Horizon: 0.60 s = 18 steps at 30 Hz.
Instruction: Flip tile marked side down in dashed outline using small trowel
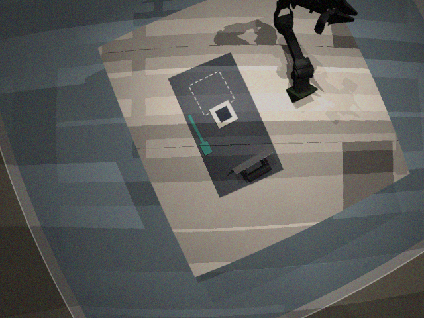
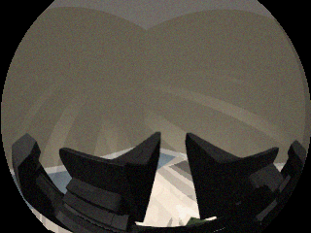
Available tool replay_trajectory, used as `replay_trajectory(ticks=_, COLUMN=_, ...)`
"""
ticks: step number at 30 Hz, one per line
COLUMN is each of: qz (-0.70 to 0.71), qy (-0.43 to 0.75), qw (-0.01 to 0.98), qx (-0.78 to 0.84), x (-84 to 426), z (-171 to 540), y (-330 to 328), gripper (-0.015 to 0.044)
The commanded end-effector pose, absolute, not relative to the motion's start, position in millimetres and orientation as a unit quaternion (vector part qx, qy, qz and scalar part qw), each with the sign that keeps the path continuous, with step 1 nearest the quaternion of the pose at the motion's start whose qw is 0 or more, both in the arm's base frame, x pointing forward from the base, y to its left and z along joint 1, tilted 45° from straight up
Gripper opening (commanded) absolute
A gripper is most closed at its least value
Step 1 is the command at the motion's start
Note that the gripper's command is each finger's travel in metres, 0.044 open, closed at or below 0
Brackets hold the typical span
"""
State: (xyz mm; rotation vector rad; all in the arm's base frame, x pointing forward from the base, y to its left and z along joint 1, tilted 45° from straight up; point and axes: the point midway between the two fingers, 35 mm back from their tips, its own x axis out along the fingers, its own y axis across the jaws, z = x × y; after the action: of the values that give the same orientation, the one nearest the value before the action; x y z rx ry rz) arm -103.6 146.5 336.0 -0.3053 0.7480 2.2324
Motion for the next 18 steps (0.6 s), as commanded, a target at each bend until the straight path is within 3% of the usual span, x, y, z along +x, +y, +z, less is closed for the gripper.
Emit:
replay_trajectory(ticks=1, qz=0.858, qy=0.298, qw=0.393, qx=-0.144, x=-96, z=330, y=168, gripper=0.01)
replay_trajectory(ticks=18, qz=0.805, qy=0.314, qw=0.445, qx=-0.236, x=-60, z=292, y=249, gripper=0.01)
